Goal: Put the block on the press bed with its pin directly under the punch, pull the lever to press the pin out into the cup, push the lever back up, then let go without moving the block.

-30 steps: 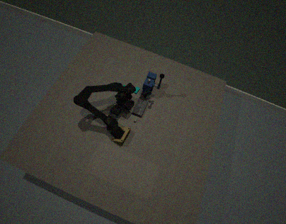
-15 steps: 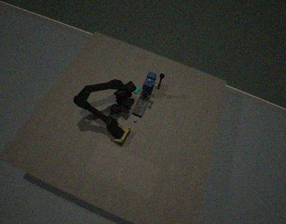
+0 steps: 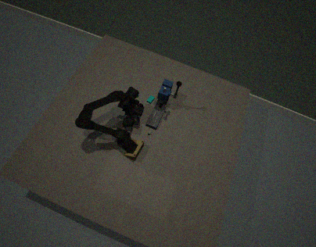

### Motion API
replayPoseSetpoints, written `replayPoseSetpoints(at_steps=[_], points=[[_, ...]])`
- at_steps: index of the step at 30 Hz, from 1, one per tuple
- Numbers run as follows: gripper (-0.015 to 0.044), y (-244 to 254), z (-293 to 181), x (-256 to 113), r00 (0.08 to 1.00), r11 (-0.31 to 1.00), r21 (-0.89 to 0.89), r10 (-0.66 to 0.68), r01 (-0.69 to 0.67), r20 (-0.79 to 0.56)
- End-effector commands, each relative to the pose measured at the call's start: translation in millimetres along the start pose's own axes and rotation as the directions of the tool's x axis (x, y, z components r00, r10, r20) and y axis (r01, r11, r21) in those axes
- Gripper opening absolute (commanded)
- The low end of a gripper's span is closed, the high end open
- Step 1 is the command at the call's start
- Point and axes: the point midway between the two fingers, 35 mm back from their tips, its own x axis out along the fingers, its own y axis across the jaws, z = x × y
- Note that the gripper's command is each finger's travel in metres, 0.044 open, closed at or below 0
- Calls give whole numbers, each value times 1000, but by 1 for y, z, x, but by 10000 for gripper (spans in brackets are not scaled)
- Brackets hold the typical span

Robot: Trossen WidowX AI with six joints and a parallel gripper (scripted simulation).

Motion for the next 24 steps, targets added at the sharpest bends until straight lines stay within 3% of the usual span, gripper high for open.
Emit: replayPoseSetpoints(at_steps=[1, 7, 24], points=[[0, 1, 0, 0, 996, 996, -80, 33, -27, 79], [0, 5, -1, -3, 979, 980, -186, 104, -71, 173], [0, 5, -4, 2, 943, 979, -189, 129, -72, 307]])
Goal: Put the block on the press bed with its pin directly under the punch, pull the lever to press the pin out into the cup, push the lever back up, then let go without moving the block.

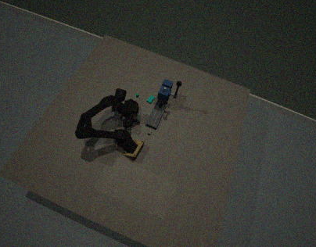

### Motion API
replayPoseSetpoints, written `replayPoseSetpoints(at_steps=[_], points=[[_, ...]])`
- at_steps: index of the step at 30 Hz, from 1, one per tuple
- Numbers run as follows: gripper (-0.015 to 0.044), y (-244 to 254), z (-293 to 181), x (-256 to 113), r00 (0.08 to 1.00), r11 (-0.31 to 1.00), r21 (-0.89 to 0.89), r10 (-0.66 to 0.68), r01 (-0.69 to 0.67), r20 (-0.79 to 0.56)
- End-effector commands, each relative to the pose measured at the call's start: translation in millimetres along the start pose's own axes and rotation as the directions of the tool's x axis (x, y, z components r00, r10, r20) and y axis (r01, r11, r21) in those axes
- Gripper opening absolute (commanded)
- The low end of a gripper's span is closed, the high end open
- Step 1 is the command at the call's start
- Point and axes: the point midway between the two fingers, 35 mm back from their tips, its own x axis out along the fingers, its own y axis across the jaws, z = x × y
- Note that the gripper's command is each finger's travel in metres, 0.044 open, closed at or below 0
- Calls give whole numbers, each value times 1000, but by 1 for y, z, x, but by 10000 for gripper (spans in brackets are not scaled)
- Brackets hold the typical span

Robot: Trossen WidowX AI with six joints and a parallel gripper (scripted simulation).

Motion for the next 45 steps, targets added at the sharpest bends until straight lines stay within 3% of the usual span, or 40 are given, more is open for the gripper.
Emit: replayPoseSetpoints(at_steps=[1, 34, 45], points=[[0, -1, 1, 1, 999, 1000, 8, -1, 1, 38], [0, -1, -12, 18, 923, 1000, 11, -2, -3, 385], [0, -1, -13, 18, 919, 1000, 10, 0, -4, 394]])
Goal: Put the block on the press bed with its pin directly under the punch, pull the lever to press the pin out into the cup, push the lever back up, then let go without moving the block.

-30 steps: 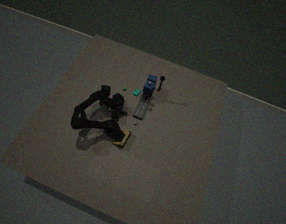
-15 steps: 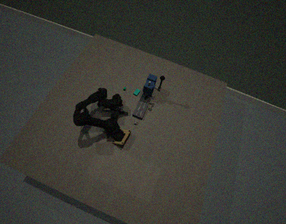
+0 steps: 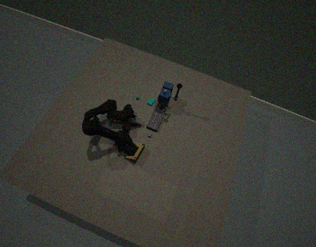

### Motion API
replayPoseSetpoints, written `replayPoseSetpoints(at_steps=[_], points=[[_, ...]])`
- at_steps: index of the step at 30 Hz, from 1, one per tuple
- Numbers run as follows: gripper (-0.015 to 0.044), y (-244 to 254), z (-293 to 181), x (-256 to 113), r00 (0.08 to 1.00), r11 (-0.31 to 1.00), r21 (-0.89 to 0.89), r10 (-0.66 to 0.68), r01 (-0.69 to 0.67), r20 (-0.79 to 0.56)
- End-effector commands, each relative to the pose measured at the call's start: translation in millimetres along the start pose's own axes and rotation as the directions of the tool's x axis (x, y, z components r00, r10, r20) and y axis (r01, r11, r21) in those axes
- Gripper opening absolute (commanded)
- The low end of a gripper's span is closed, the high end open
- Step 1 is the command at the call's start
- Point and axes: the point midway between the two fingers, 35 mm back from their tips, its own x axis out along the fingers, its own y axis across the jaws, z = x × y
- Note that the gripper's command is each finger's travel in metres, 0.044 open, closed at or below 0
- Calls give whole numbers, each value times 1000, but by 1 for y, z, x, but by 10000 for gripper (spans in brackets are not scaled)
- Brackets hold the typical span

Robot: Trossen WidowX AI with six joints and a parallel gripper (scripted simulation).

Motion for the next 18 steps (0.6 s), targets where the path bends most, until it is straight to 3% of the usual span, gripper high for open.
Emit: replayPoseSetpoints(at_steps=[1, 18], points=[[0, 0, 1, 0, 1000, 1000, 6, 3, -3, 11], [0, 0, 4, -1, 1000, 1000, 6, 3, -3, 26]])
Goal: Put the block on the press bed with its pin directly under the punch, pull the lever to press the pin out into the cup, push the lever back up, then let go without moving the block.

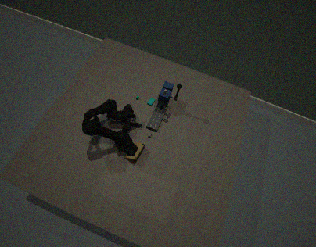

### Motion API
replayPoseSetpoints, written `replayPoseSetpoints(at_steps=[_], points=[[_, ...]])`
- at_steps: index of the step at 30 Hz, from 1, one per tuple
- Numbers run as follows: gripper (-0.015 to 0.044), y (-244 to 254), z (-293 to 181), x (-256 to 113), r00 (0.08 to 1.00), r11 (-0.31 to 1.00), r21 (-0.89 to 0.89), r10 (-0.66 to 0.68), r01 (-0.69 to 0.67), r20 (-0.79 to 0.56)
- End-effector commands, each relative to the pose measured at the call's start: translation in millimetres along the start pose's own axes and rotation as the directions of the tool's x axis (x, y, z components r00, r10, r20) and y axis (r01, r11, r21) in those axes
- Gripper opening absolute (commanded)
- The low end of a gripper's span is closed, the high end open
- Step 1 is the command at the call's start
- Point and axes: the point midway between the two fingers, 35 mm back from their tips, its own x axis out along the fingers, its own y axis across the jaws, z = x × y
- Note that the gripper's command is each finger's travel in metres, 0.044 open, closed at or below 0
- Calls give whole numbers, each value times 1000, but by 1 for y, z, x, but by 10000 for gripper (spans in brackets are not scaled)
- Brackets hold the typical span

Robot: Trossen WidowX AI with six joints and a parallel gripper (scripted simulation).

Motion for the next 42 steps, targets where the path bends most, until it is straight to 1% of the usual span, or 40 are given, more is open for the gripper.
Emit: replayPoseSetpoints(at_steps=[1, 8, 25, 42], points=[[0, 0, 2, 0, 1000, 1000, 6, 1, -2, 11], [0, 0, 2, 0, 1000, 1000, 6, 1, -2, 11], [440, 0, 2, 0, 1000, 1000, 6, 1, -2, 11], [440, 0, 2, 0, 1000, 1000, 6, 1, -2, 11]])
